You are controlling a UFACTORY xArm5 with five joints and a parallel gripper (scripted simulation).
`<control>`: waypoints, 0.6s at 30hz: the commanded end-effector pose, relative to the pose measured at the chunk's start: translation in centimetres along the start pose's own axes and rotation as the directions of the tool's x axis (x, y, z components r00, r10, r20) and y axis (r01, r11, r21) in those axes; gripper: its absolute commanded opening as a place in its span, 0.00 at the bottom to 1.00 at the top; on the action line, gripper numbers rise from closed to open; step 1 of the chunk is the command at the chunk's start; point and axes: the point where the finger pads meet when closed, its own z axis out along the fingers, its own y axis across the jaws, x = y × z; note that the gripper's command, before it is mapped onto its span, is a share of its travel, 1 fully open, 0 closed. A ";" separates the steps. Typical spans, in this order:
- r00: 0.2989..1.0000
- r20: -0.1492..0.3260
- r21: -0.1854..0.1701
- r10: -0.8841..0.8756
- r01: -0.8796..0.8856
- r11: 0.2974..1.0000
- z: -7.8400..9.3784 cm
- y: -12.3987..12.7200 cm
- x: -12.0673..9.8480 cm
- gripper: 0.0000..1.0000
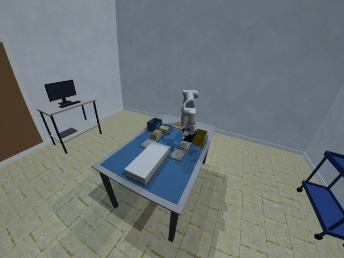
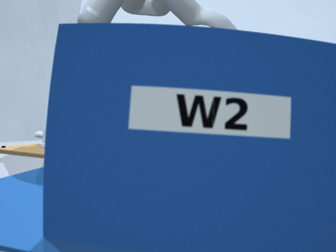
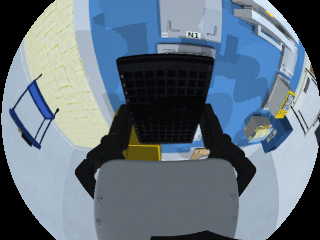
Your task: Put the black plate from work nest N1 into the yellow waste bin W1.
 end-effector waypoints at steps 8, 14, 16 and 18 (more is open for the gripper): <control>1.000 -0.005 0.003 0.000 0.000 1.000 -0.2 -0.9 -2.2 0.00; 1.000 -0.005 0.003 0.000 0.000 1.000 -0.2 -1.5 -3.7 0.00; 1.000 -0.005 0.003 0.000 0.000 1.000 -0.2 -1.6 -4.2 0.00; 1.000 -0.005 0.003 0.000 0.000 1.000 -0.2 -1.7 -4.5 0.00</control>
